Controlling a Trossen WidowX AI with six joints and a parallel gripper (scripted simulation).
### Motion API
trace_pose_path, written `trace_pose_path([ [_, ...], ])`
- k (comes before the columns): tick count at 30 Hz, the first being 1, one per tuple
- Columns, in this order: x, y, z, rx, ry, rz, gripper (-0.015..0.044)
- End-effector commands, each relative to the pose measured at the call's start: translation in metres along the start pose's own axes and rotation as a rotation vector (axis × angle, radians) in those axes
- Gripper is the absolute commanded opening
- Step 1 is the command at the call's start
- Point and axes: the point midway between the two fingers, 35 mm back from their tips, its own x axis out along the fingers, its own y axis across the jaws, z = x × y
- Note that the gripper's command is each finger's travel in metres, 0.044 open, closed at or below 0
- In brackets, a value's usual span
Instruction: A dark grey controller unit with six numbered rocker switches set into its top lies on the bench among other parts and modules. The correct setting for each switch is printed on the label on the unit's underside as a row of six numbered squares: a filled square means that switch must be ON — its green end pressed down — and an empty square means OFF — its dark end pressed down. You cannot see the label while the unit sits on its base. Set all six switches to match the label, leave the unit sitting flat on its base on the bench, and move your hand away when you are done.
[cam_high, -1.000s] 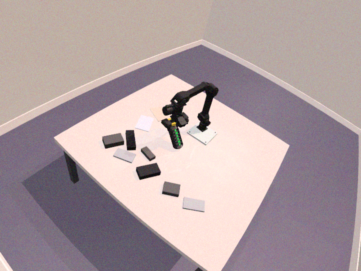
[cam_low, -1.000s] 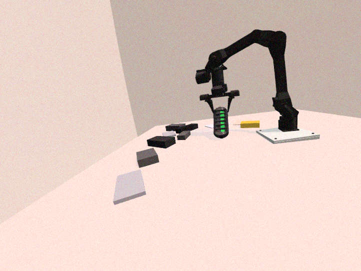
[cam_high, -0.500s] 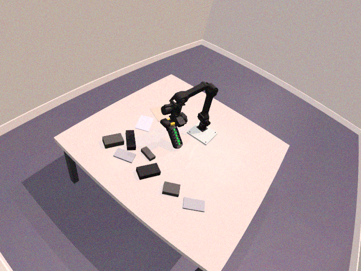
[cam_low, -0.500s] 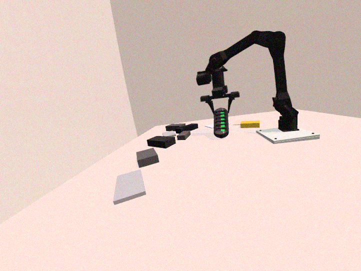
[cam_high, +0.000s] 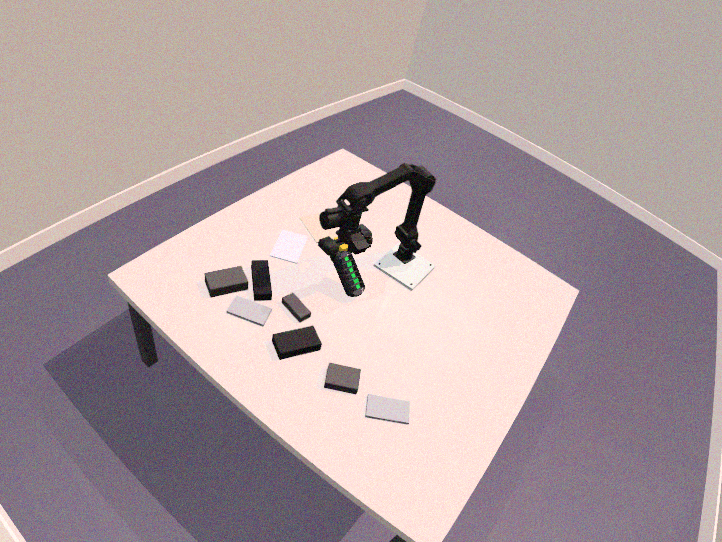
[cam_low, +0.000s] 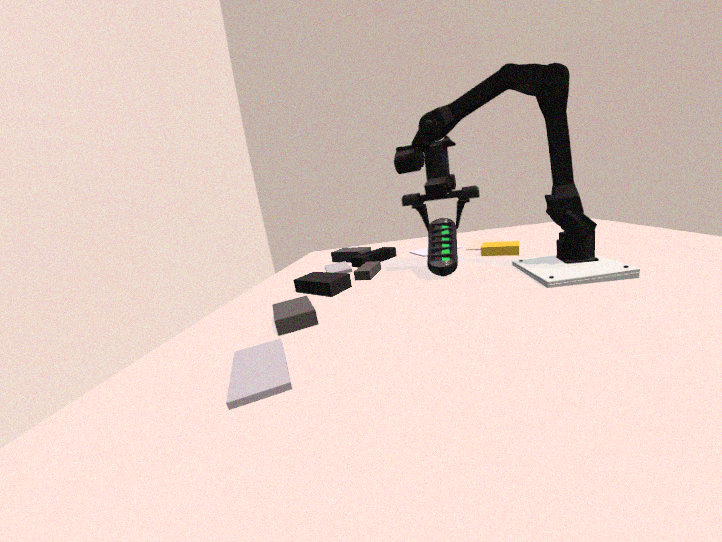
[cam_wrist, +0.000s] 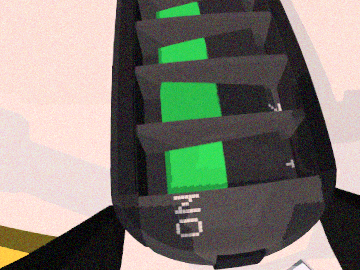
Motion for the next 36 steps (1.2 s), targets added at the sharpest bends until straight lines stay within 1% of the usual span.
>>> trace_pose_path([
  [1,0.006,0.001,0.0,-0.009,-0.014,0.01,0.0338],
  [36,0.026,0.001,-0.017,-0.009,-0.012,0.01,0.0338],
])
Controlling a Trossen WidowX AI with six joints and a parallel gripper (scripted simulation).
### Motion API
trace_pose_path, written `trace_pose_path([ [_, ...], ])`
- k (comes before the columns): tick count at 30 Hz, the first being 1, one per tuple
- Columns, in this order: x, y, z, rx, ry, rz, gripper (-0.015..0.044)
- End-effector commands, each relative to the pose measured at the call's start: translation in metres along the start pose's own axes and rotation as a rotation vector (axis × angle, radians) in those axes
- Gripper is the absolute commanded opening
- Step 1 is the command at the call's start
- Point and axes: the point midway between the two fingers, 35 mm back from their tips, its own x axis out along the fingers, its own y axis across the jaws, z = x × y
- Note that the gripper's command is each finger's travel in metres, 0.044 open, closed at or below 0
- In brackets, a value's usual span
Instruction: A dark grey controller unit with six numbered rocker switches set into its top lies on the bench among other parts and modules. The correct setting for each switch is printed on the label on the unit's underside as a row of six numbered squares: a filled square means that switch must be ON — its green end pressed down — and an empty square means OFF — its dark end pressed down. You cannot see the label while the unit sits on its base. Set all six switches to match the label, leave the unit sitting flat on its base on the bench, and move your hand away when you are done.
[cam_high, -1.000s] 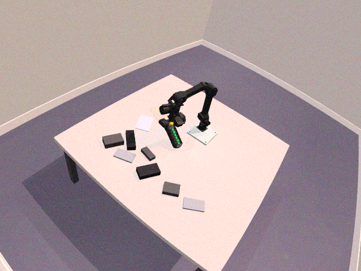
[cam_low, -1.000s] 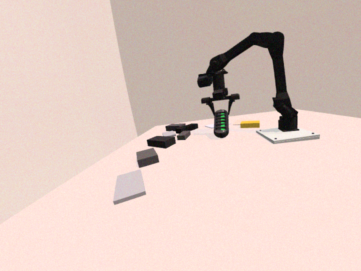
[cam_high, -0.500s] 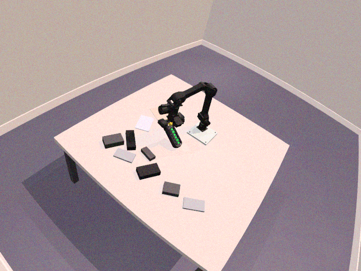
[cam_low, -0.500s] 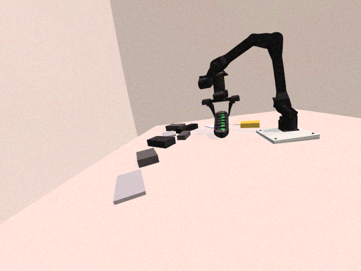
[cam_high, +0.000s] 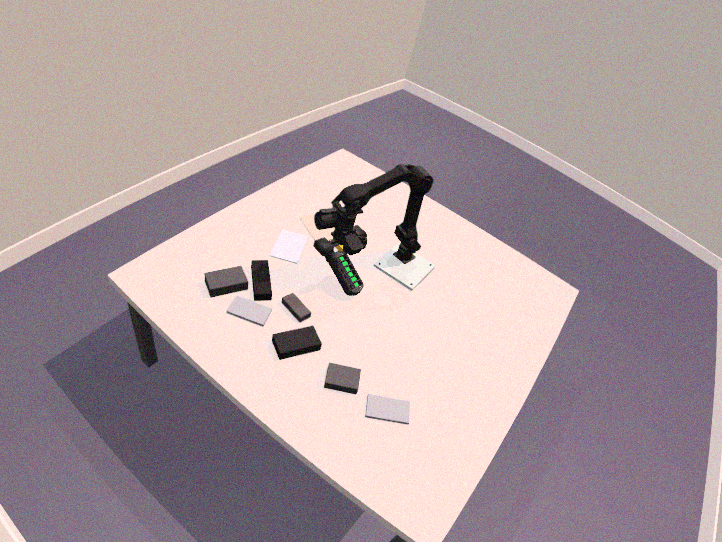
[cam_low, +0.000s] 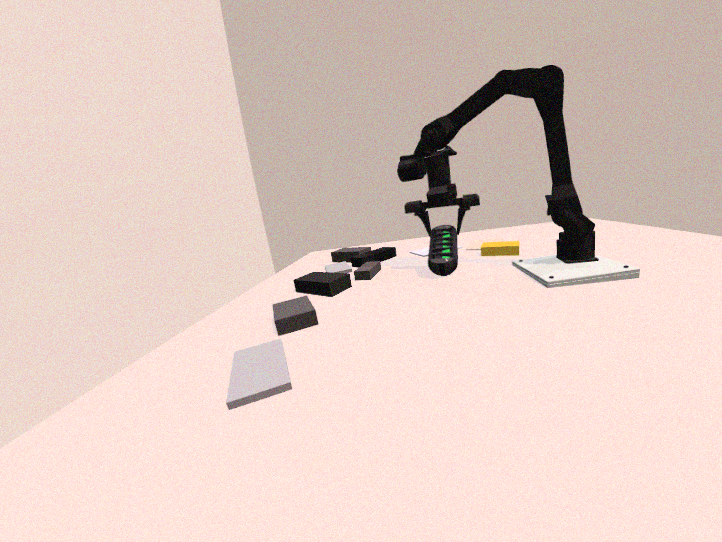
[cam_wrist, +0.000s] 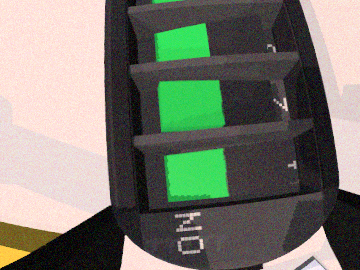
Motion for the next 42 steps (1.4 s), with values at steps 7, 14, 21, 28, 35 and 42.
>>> trace_pose_path([
  [7,0.01,0.001,-0.001,-0.011,-0.016,0.008,0.0338],
  [14,0.015,0.001,-0.003,-0.011,-0.016,0.008,0.0338],
  [21,0.019,0.001,-0.006,-0.011,-0.016,0.008,0.0338],
  [28,0.024,0.001,-0.009,-0.011,-0.016,0.008,0.0338],
  [35,0.029,0.001,-0.011,-0.011,-0.016,0.008,0.0338],
  [42,0.034,0.001,-0.011,-0.011,-0.016,0.008,0.0338],
])
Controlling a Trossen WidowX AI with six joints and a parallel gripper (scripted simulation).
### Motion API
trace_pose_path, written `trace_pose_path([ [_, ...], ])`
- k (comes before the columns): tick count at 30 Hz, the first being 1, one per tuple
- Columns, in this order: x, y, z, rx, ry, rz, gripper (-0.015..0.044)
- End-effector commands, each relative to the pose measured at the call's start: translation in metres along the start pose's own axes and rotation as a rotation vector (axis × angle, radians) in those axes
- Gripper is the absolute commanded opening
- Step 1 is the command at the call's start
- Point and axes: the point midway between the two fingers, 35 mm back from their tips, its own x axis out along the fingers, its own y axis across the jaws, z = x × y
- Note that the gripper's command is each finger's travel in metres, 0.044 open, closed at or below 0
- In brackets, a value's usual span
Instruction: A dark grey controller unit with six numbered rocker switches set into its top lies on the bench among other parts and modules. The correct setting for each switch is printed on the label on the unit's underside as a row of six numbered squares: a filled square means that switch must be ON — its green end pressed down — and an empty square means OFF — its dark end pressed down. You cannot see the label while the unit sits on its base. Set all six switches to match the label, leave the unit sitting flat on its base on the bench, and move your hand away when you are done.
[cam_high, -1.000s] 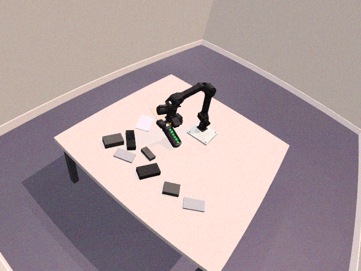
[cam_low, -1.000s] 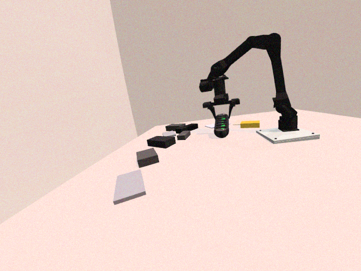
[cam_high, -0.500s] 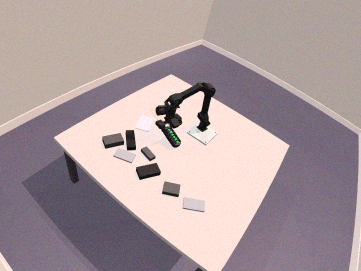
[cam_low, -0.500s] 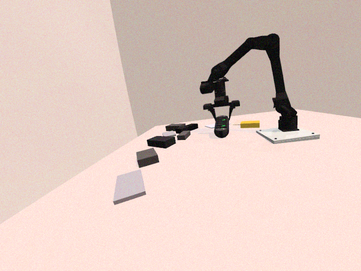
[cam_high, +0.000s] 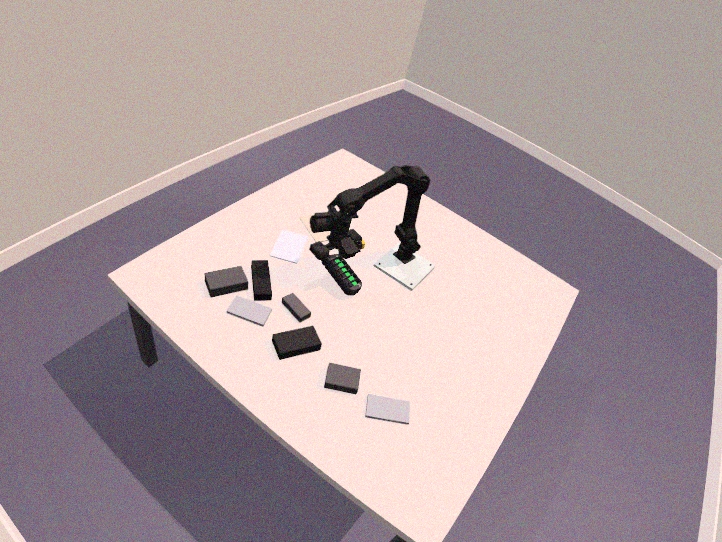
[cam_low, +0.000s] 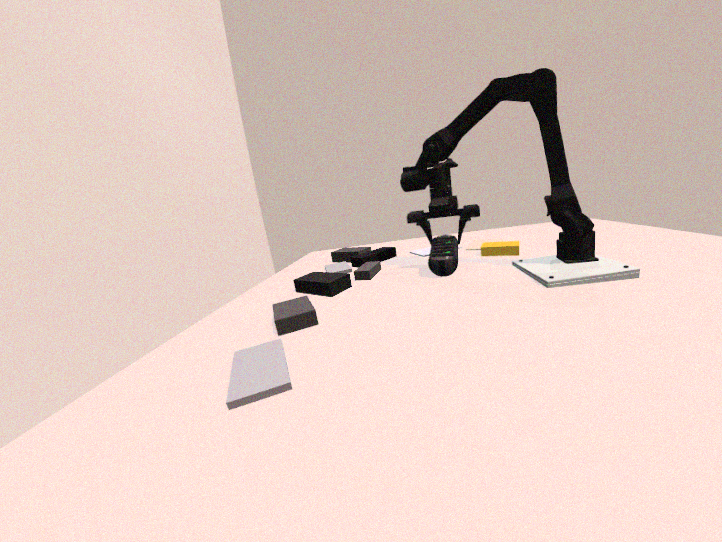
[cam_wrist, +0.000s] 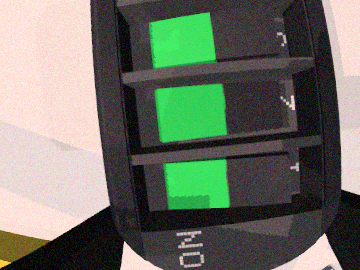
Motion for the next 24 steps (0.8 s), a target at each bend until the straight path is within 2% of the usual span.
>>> trace_pose_path([
  [1,0.006,0.001,0.004,-0.011,-0.017,0.008,0.0338],
  [24,0.023,0.001,0.004,-0.011,-0.017,0.008,0.0338],
])
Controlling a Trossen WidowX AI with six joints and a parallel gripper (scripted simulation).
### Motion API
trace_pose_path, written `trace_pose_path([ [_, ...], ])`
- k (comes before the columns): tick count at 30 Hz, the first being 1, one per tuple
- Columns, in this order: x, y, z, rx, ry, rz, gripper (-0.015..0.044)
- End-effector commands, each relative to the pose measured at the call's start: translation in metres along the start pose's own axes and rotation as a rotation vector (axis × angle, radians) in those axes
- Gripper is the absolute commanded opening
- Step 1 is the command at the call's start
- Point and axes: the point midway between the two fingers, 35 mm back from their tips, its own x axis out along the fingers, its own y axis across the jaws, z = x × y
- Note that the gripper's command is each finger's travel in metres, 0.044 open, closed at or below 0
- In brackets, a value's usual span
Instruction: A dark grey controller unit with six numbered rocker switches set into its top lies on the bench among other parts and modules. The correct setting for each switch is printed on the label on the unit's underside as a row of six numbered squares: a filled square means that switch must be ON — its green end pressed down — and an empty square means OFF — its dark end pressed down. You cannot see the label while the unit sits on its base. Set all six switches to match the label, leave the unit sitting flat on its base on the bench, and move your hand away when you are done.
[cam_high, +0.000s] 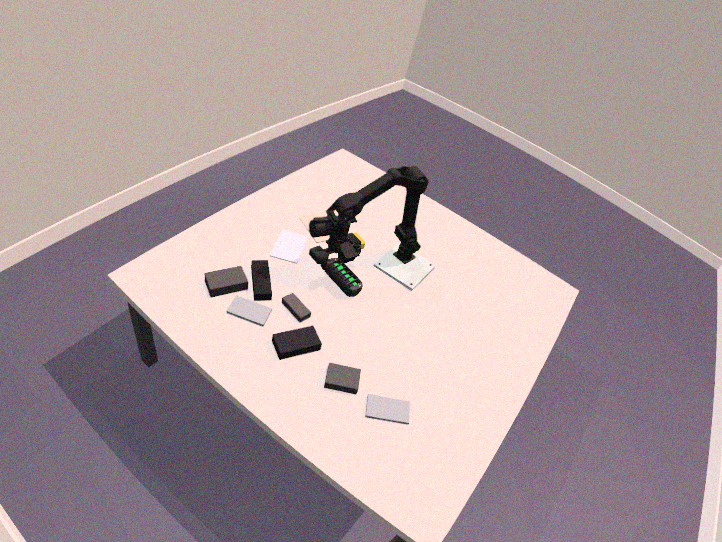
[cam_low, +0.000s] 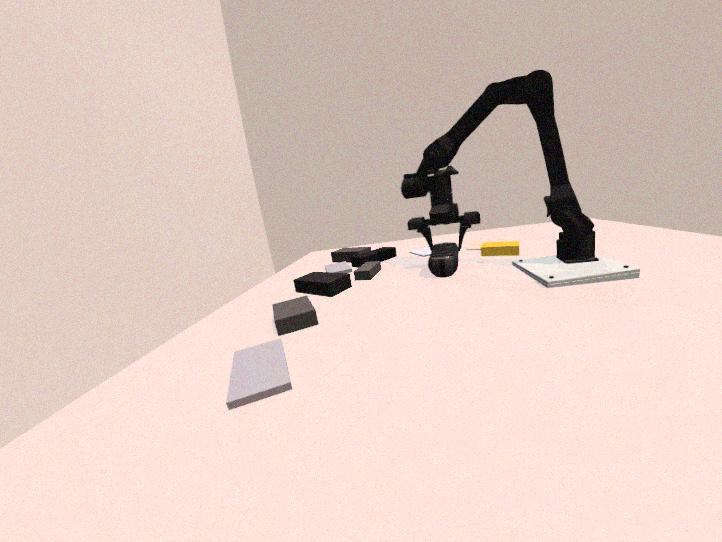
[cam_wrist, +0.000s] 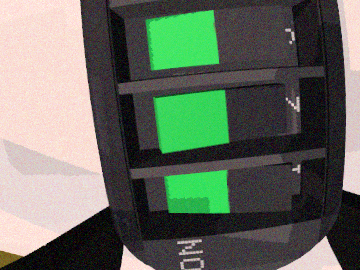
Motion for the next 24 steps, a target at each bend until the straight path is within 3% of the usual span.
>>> trace_pose_path([
  [1,0.0057,0.0011,0.0028,-0.009,-0.012,0.006,0.0338],
  [15,0.0068,0.0004,0.001,-0.003,-0.004,0.002,0.0338],
  [19,0.0076,0.0004,0.0002,0.0,-0.001,0.002,0.044],
  [24,0.0076,0.0004,0.0002,0.0,-0.001,0.002,0.044],
])
